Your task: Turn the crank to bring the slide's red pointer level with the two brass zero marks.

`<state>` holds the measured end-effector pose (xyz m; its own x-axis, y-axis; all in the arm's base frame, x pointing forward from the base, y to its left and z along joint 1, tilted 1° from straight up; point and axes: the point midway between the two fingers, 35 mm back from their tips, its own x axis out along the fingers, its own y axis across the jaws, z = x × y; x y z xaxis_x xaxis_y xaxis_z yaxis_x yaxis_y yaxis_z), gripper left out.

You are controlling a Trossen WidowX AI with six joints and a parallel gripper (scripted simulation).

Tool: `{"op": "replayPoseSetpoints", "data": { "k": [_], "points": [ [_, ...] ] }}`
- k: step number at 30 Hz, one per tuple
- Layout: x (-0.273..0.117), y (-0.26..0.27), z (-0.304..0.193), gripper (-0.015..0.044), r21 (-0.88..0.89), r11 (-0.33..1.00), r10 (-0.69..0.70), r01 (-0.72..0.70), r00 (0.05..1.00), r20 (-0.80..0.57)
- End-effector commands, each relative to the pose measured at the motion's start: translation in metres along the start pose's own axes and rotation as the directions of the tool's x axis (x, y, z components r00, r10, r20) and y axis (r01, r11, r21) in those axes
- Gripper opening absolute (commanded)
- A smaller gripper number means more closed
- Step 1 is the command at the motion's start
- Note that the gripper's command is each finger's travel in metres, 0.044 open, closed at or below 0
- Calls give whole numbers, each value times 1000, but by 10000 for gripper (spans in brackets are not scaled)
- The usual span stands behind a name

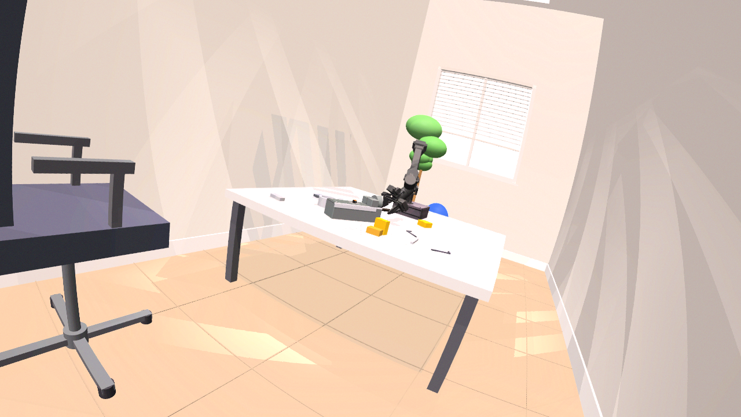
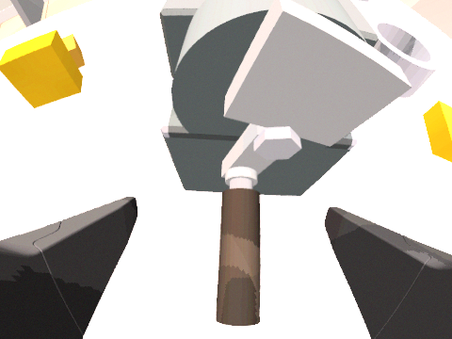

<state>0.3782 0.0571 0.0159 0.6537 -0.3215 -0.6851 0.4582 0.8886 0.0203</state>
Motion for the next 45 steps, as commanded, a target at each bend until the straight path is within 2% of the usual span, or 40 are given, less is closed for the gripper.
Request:
{"op": "replayPoseSetpoints", "data": {
  "k": [1, 9, 26, 45],
  "points": [
    [4, -2, -5, 440, 0, 1000, -3, 3, 1000, 1],
    [11, -2, -12, 440, 0, 1000, -3, 3, 1000, 1],
    [11, -2, -12, 0, 0, 1000, -3, 3, 1000, 1],
    [11, -6, -14, 0, 0, 1000, -3, 3, 1000, 1]
  ]
}}
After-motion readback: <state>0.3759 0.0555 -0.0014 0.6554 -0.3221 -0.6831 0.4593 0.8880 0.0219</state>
